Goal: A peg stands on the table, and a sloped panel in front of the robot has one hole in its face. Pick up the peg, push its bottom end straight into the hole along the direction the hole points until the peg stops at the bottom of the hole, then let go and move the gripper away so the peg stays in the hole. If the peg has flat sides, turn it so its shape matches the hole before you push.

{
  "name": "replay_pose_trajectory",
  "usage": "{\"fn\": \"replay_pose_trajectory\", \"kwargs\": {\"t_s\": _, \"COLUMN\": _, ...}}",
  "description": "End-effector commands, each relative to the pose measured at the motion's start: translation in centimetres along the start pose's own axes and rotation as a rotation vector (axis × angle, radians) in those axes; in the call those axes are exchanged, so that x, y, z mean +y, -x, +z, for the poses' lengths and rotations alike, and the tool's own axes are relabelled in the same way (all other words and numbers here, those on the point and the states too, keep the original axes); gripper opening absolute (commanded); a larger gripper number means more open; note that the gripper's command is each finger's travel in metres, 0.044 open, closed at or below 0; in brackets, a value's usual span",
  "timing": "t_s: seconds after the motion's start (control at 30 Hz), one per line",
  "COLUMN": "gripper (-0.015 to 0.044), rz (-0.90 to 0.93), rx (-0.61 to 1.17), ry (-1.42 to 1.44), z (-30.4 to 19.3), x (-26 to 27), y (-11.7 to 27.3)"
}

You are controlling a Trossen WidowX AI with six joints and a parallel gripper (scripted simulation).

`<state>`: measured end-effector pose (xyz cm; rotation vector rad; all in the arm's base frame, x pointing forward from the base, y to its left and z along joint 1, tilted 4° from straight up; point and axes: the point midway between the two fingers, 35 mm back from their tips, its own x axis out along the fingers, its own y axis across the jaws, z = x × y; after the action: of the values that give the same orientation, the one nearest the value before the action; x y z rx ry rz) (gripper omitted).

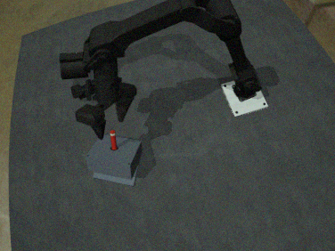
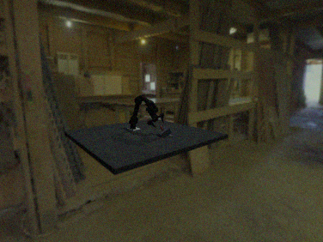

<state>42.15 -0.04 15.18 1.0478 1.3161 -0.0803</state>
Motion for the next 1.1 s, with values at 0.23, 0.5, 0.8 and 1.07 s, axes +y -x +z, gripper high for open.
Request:
{"fn": "replay_pose_trajectory", "kwargs": {"t_s": 0.23, "gripper": 0.044, "rz": 0.003, "rx": 0.0, "ry": 0.004, "z": 0.1, "x": 0.1, "y": 2.1}}
{"fn": "replay_pose_trajectory", "kwargs": {"t_s": 0.5, "gripper": 0.044, "rz": 0.002, "rx": 0.0, "ry": 0.002, "z": 0.2, "x": 0.0, "y": 3.5}}
{"fn": "replay_pose_trajectory", "kwargs": {"t_s": 0.8, "gripper": 0.044, "rz": 0.0, "rx": 0.001, "ry": 0.0, "z": 0.2, "x": -0.2, "y": 4.9}}
{"fn": "replay_pose_trajectory", "kwargs": {"t_s": 1.07, "gripper": 0.044, "rz": 0.0, "rx": 0.0, "ry": -0.001, "z": 0.2, "x": -0.2, "y": 6.1}}
